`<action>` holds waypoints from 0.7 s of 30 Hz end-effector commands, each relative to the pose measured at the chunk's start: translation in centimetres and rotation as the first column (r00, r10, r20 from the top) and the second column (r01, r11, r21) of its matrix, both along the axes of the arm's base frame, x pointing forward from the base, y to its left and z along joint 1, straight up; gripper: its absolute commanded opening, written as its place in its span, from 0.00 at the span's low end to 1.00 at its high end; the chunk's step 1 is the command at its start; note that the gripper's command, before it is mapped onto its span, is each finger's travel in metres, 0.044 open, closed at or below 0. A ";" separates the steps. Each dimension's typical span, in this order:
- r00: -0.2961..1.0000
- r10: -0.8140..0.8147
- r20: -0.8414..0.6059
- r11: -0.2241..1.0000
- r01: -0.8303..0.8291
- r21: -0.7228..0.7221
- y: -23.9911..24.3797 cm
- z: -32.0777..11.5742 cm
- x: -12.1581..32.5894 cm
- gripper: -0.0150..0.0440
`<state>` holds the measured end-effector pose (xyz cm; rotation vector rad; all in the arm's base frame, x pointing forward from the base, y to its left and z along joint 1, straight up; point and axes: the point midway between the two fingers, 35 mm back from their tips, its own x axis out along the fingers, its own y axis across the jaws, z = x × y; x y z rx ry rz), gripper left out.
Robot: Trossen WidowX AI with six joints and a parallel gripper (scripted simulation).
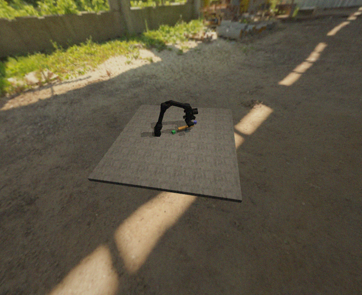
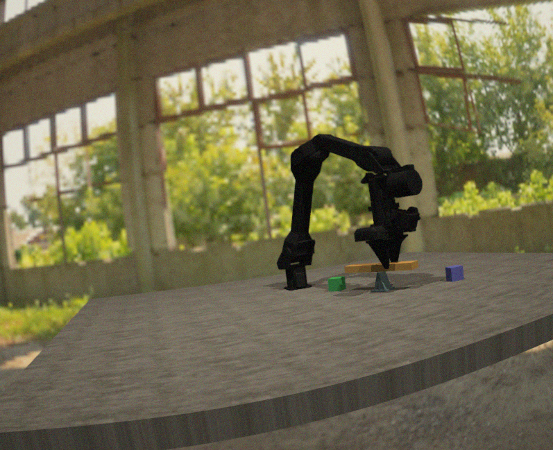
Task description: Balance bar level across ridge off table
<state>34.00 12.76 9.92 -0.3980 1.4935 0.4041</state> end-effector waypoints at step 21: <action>1.000 0.000 0.000 1.000 0.000 0.000 0.0 0.0 0.0 0.54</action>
